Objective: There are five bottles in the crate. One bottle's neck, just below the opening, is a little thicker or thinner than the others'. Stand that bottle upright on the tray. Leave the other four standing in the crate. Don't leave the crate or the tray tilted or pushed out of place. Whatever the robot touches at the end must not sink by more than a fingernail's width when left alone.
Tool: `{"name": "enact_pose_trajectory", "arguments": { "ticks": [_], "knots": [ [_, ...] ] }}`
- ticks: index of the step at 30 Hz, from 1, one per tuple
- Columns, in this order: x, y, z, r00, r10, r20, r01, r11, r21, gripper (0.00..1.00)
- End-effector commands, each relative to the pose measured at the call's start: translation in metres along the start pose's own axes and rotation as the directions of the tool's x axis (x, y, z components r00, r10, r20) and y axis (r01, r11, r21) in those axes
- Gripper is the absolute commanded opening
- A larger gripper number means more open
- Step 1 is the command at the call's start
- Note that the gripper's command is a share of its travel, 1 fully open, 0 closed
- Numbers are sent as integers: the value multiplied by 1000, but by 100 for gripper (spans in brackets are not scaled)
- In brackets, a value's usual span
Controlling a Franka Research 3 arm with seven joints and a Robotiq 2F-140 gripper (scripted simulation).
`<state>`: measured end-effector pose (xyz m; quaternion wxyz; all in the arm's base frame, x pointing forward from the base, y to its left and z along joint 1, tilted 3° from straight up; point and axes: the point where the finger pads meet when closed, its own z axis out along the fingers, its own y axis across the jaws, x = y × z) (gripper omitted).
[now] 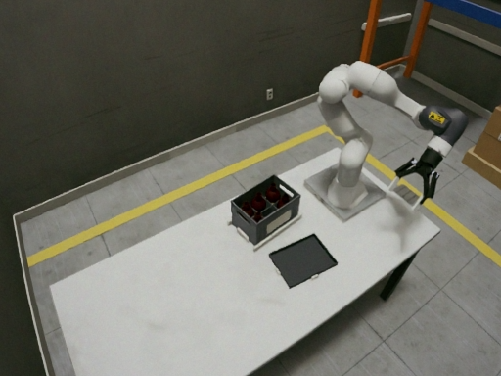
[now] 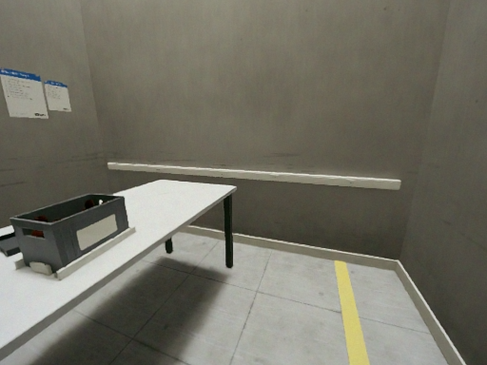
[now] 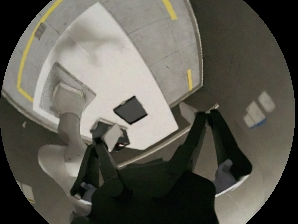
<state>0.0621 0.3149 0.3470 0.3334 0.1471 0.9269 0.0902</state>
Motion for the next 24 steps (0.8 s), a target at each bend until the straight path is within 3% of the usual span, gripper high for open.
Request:
{"name": "enact_pose_trajectory", "arguments": {
  "ticks": [1, 19, 22, 24],
  "knots": [
    [0, 0, 0, 1000, 0, 0, 0, 1000, 0, 100],
    [-2, 0, 1, 1000, 5, -1, -5, 1000, 2, 100],
    [-20, 5, 8, 998, 65, -8, -64, 998, 24, 100],
    [-49, 10, 20, 987, 157, -15, -156, 986, 59, 100]
  ]
}}
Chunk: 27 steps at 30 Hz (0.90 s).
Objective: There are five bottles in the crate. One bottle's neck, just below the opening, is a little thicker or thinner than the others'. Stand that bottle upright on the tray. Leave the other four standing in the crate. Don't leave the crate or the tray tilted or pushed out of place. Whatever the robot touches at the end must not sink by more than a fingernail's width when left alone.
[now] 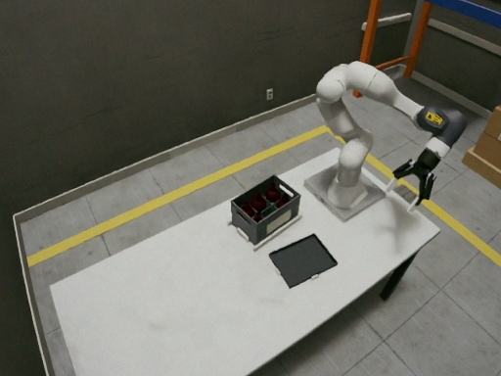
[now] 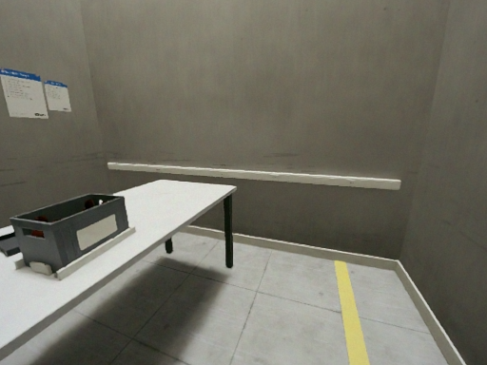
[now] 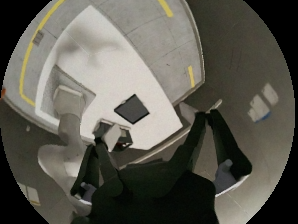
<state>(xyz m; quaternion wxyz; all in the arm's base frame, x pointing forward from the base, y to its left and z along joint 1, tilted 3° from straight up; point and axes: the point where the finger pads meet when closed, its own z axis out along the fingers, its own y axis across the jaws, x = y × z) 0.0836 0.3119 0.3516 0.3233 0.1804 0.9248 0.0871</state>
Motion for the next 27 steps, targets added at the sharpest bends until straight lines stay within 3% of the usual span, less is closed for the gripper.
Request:
{"name": "enact_pose_trajectory", "arguments": {
  "ticks": [1, 8, 10, 11, 15, 21, 25, 27],
  "knots": [
    [-38, 10, 13, 992, 122, -11, -122, 992, 37, 100],
    [-111, 11, 46, 939, 343, -16, -338, 933, 123, 100],
    [-111, 11, 46, 939, 343, -16, -338, 933, 123, 100],
    [-137, 7, 58, 910, 415, -12, -409, 900, 153, 100],
    [-173, -4, 77, 855, 518, -2, -508, 839, 197, 100],
    [-230, -33, 109, 743, 669, 28, -650, 712, 265, 100],
    [-264, -59, 131, 655, 754, 55, -730, 611, 306, 100],
    [-264, -59, 131, 655, 754, 55, -730, 611, 306, 100]
  ]
}}
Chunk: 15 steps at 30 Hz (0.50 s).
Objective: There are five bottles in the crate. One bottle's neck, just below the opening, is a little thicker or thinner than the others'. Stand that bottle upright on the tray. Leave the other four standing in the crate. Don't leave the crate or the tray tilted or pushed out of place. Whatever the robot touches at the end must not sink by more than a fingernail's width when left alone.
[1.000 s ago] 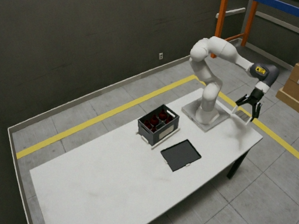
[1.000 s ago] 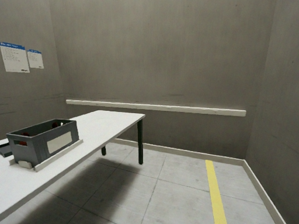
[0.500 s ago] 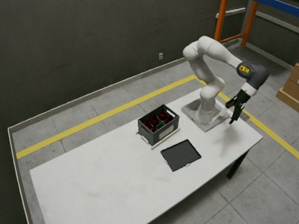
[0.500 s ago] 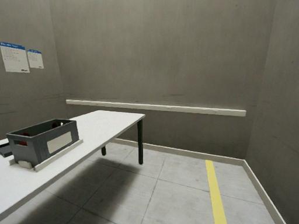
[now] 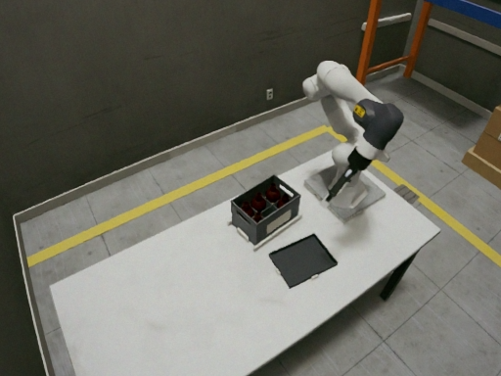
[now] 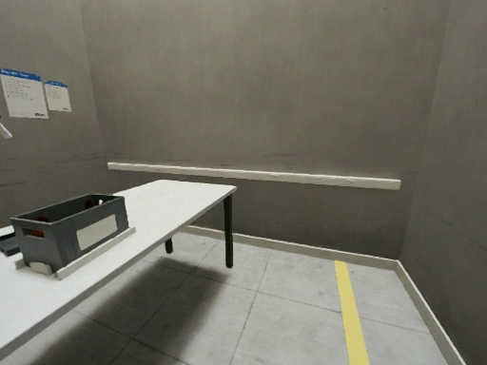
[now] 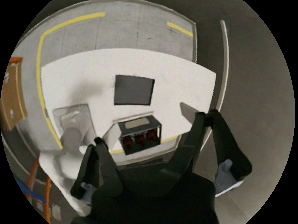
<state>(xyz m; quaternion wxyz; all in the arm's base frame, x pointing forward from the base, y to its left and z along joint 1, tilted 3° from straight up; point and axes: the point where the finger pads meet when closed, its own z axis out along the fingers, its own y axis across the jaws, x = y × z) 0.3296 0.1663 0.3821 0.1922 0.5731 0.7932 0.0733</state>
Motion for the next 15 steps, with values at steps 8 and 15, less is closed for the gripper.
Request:
{"name": "enact_pose_trajectory", "arguments": {
  "ticks": [8, 15],
  "knots": [
    [-106, 15, 57, 947, 320, -5, -317, 941, 116, 100],
    [-177, -1, 103, 859, 511, 15, -503, 840, 205, 100]
  ]
}}
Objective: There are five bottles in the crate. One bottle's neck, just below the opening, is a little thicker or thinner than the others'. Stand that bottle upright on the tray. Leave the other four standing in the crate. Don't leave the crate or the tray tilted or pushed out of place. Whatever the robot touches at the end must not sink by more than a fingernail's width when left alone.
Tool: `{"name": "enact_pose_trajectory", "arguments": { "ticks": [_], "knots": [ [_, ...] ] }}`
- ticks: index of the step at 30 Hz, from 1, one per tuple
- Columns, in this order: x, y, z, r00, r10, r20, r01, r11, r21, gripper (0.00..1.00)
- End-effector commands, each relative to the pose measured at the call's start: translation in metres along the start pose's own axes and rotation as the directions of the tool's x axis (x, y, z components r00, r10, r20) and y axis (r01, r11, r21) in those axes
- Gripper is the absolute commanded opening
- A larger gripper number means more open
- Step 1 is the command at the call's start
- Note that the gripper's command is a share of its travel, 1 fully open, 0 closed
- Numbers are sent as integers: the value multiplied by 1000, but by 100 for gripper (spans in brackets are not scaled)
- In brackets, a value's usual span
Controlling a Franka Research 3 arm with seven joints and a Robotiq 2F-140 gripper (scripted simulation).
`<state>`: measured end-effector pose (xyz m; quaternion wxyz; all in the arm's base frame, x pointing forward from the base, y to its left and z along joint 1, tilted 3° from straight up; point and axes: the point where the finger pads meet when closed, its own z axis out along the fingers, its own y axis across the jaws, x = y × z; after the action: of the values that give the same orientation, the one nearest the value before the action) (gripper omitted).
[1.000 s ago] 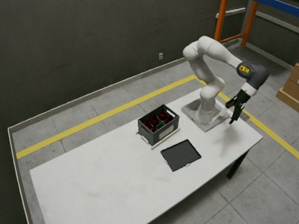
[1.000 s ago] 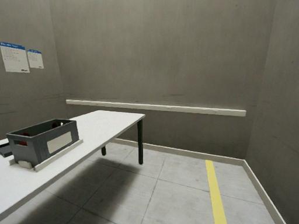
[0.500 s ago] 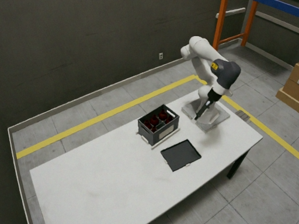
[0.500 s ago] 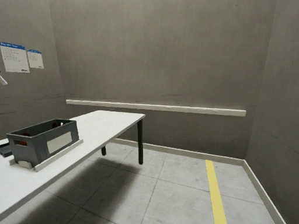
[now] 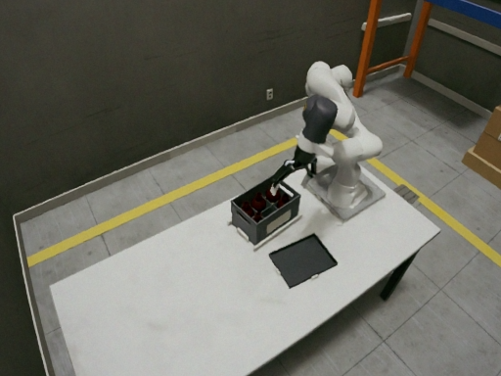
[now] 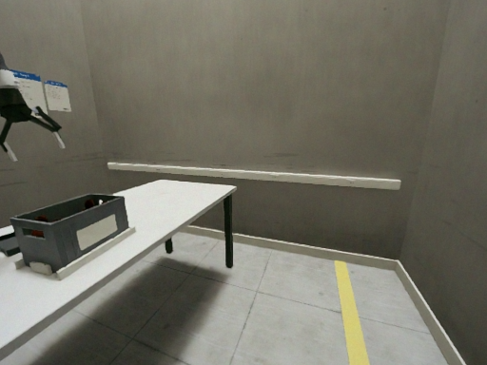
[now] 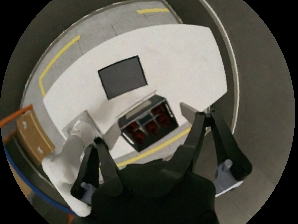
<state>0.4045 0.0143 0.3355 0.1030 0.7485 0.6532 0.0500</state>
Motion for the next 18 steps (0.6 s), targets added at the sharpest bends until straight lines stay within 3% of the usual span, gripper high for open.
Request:
{"name": "enact_pose_trajectory", "arguments": {
  "ticks": [1, 2, 3, 8, 15, 18],
  "knots": [
    [-23, 13, 14, 996, 89, -9, -88, 996, 18, 100],
    [-23, 13, 14, 996, 89, -9, -88, 996, 18, 100],
    [-48, 17, 30, 987, 162, -11, -161, 986, 52, 100],
    [-96, 18, 64, 956, 294, -8, -291, 949, 117, 100],
    [-163, 3, 118, 878, 478, 12, -469, 856, 218, 100],
    [-176, -2, 130, 858, 513, 19, -502, 831, 239, 100]
  ]
}}
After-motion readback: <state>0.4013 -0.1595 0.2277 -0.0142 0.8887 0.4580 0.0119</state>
